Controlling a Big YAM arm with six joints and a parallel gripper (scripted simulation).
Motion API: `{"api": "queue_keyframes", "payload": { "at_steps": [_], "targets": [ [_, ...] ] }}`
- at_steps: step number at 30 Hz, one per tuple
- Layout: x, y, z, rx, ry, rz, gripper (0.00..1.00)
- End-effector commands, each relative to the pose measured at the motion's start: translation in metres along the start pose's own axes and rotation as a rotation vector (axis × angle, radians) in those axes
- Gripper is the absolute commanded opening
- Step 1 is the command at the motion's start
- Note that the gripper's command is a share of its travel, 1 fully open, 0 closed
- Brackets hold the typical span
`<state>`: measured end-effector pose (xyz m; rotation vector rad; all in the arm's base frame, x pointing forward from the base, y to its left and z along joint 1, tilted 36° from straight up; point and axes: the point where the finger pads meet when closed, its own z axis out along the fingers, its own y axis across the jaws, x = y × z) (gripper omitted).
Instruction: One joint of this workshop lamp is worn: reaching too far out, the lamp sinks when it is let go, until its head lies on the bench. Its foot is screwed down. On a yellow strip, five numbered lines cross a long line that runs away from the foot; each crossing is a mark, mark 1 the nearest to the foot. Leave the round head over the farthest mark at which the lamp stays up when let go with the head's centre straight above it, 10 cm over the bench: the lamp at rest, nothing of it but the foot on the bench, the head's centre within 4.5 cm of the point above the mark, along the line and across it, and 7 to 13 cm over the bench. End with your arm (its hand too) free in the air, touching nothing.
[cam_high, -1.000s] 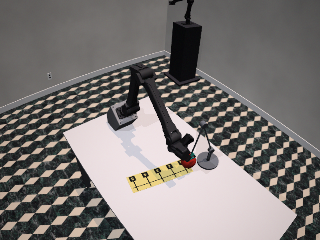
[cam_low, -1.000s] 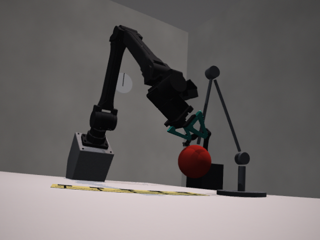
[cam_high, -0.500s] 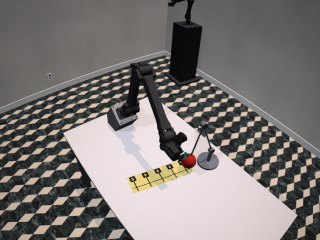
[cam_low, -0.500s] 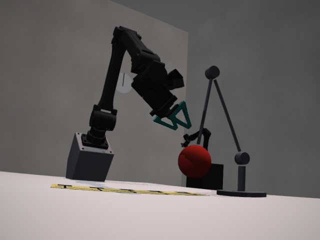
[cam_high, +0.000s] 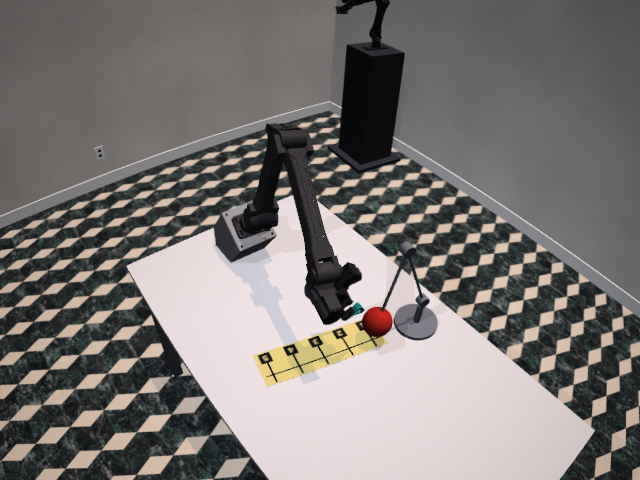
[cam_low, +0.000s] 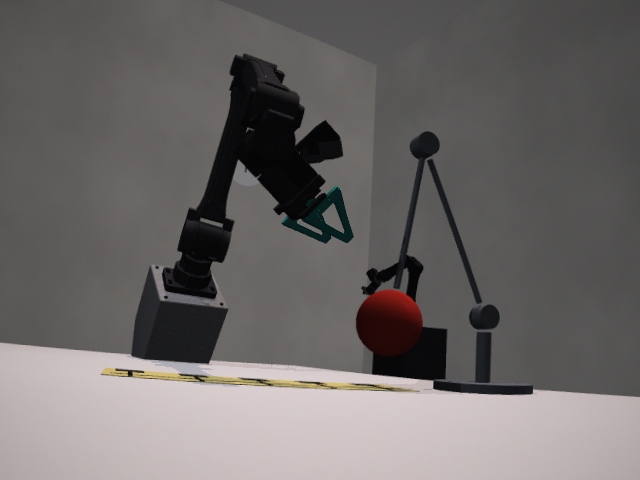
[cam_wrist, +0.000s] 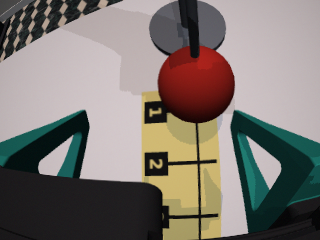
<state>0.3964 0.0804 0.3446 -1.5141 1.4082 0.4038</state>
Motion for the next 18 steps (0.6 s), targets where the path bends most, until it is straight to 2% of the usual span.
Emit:
{"api": "queue_keyframes", "payload": {
  "at_steps": [1,18],
  "targets": [
    [-0.018,-0.009,-0.019,0.023,0.000,-0.080,1.00],
    [-0.032,-0.017,-0.032,0.008,0.002,-0.009,1.00]
  ]
}}
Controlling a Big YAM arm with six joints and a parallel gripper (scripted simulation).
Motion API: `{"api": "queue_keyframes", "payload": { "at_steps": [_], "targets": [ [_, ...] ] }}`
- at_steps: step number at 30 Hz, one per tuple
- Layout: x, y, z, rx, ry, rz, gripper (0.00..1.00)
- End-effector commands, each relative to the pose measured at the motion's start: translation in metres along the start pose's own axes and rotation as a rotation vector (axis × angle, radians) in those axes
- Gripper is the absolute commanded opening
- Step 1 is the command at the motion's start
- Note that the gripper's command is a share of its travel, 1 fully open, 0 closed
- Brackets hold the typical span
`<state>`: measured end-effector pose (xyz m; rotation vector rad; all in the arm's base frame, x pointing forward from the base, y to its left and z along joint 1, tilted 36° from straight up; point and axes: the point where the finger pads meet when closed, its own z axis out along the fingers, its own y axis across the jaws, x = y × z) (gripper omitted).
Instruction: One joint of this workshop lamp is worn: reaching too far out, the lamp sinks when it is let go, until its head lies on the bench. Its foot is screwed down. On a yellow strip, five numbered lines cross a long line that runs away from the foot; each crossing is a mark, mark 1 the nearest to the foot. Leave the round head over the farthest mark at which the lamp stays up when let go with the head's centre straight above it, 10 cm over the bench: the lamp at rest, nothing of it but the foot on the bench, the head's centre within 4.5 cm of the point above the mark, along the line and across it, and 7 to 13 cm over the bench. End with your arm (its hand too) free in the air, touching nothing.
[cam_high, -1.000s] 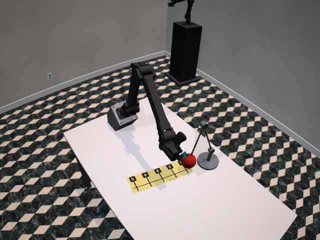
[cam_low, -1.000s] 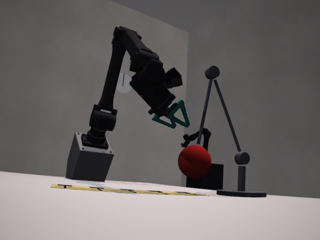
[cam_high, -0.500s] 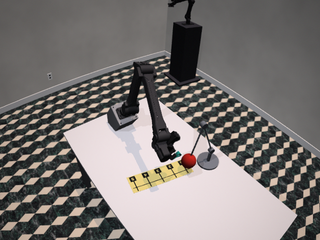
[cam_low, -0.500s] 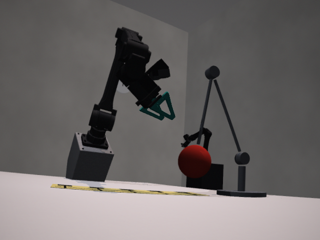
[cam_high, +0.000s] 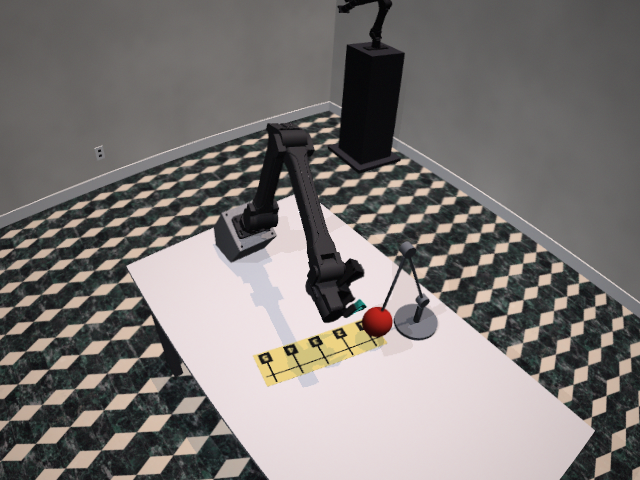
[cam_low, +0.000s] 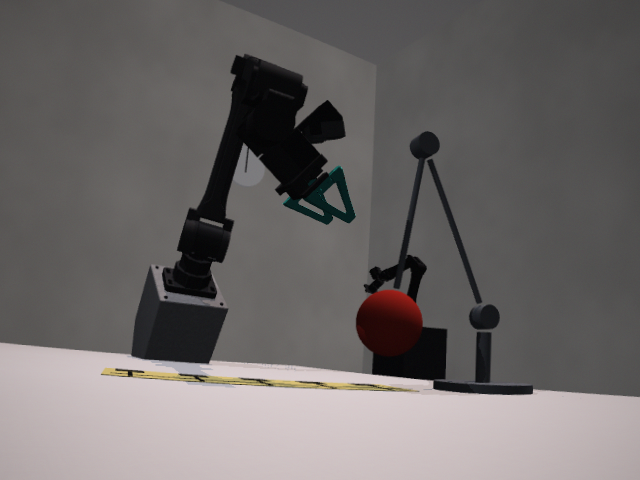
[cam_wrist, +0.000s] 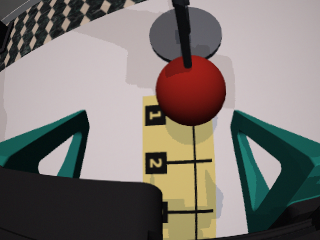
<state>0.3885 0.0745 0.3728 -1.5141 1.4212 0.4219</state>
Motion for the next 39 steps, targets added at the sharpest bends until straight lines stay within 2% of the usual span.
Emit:
{"api": "queue_keyframes", "payload": {
  "at_steps": [1,15,39],
  "targets": [
    [-0.010,-0.010,-0.011,0.019,0.001,-0.023,1.00],
    [-0.003,-0.001,-0.002,0.005,0.000,-0.009,1.00],
    [-0.002,0.000,-0.002,0.003,0.000,-0.002,1.00]
  ]
}}
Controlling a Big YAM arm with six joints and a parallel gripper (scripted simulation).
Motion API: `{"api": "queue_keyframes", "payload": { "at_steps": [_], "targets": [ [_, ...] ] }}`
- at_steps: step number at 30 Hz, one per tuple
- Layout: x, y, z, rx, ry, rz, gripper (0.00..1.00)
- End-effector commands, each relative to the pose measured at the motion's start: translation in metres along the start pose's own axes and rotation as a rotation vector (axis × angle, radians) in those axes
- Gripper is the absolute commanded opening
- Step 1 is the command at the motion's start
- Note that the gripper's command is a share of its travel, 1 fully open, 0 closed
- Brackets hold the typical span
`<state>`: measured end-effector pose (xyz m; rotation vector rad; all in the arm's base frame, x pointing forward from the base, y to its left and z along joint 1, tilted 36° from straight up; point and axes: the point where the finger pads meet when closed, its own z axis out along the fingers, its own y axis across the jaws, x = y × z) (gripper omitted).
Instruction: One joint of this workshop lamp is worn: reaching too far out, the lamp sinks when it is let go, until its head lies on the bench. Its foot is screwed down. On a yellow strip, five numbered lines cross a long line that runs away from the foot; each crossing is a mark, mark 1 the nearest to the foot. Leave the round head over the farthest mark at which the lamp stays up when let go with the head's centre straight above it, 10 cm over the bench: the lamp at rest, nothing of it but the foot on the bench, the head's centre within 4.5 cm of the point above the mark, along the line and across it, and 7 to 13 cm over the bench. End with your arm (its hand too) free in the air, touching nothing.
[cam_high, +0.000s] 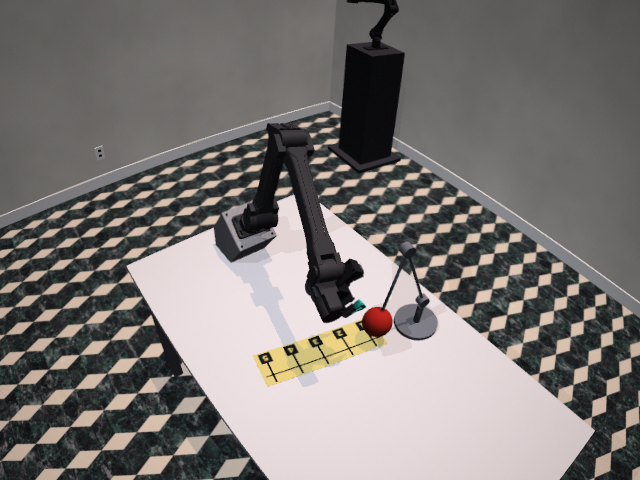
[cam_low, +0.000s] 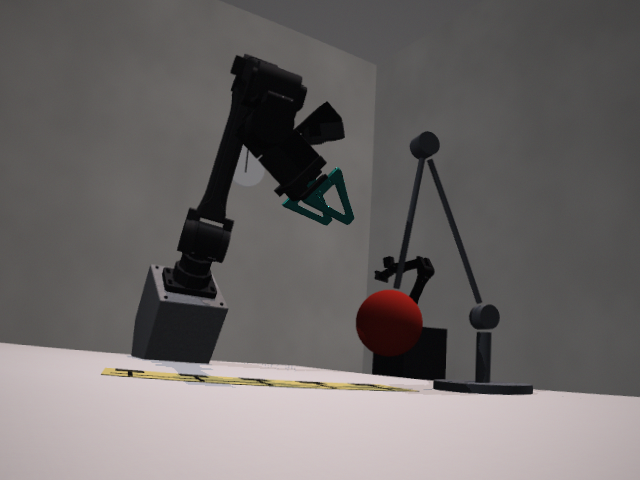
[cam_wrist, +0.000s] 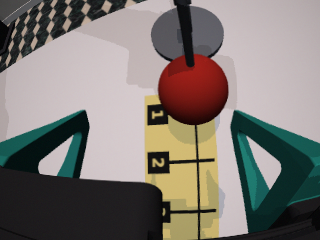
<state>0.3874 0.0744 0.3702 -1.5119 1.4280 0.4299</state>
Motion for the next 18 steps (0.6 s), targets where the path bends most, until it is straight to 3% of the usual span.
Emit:
{"api": "queue_keyframes", "payload": {
  "at_steps": [1,12,18],
  "targets": [
    [-0.004,-0.002,-0.003,0.006,0.000,-0.010,1.00],
    [-0.003,-0.001,-0.002,0.006,0.000,-0.009,1.00],
    [-0.018,-0.006,-0.005,0.043,0.014,-0.073,1.00]
  ]
}}
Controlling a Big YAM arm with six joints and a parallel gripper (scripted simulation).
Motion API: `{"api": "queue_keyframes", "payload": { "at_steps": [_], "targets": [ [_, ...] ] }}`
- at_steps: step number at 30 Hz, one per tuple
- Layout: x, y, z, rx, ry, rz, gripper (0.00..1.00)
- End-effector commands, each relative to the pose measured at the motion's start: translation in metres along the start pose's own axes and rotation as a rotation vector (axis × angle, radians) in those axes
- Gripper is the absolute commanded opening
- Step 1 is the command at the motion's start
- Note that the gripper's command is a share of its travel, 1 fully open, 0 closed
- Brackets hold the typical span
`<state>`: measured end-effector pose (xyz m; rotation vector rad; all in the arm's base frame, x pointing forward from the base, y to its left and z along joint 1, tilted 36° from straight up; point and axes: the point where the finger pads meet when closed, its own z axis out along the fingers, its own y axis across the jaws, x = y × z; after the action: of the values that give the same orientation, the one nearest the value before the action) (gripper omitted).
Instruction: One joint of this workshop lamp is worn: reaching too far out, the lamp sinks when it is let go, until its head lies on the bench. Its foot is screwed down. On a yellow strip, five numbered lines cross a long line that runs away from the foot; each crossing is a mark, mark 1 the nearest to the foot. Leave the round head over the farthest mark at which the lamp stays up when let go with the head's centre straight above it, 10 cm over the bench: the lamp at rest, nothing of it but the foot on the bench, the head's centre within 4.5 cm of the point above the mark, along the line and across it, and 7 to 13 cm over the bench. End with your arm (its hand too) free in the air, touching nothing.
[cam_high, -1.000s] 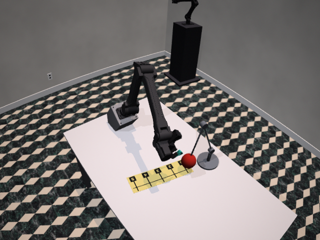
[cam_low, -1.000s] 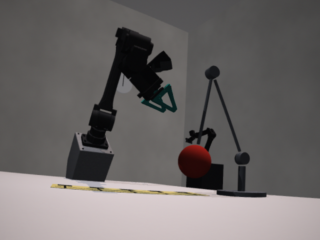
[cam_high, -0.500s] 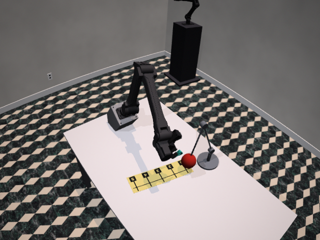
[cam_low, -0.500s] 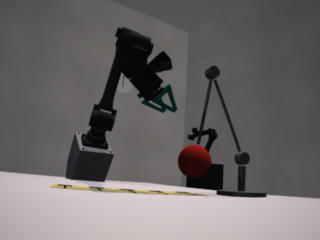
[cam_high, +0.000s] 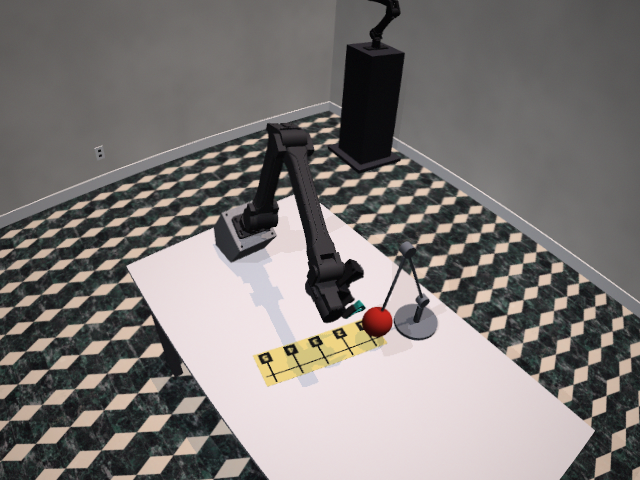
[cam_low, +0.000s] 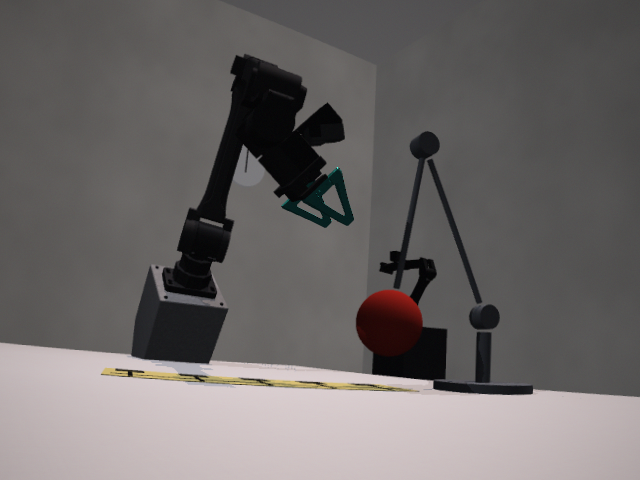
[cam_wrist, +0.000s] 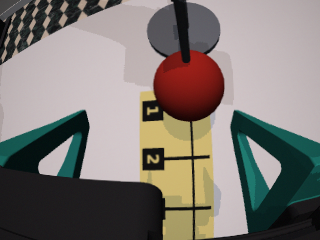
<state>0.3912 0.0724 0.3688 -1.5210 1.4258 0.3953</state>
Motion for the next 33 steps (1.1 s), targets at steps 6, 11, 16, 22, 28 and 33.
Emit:
{"api": "queue_keyframes", "payload": {
  "at_steps": [6,11,16,22,28,33],
  "targets": [
    [-0.035,-0.008,-0.009,0.068,0.011,-0.118,1.00],
    [-0.042,-0.011,-0.011,0.086,0.018,-0.150,1.00],
    [-0.039,-0.011,0.003,0.083,0.019,-0.146,1.00],
    [-0.036,-0.012,0.019,0.079,0.020,-0.141,1.00],
    [-0.034,-0.012,0.030,0.076,0.021,-0.138,1.00],
    [-0.035,-0.012,0.041,0.078,0.022,-0.147,1.00]
  ]
}}
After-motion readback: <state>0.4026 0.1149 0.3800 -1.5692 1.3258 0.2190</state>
